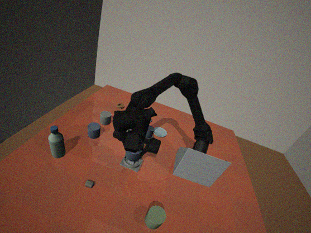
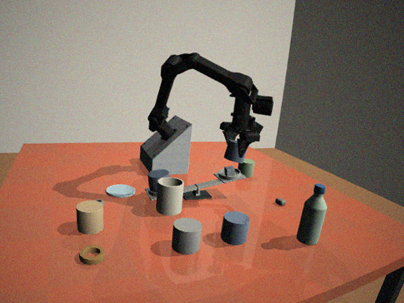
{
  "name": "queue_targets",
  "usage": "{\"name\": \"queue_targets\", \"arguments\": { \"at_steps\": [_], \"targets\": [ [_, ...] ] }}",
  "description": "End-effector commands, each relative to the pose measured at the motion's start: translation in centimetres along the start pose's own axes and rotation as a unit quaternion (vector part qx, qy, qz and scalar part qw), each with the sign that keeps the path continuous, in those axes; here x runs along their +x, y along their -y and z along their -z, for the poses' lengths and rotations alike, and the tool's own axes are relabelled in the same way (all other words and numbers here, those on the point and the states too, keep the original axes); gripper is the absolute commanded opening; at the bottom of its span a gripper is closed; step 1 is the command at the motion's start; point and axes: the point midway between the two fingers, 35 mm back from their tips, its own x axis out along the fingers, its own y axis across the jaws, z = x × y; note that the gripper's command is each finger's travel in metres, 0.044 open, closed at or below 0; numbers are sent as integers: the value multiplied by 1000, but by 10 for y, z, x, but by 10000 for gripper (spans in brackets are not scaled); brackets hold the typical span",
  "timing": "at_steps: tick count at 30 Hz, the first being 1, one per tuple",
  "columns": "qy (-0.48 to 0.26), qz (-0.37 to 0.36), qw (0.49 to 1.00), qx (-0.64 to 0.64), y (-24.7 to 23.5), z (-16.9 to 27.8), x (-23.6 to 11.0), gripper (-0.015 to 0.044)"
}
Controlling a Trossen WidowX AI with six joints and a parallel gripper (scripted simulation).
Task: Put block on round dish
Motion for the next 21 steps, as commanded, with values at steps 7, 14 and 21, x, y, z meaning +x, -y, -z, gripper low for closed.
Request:
{"name": "queue_targets", "arguments": {
  "at_steps": [7,14,21],
  "targets": [
    [3,2,1000,3,-1,0,-16,0],
    [3,2,1000,3,-2,1,-25,0],
    [-1,0,1000,0,-3,2,-18,0]
  ]
}}
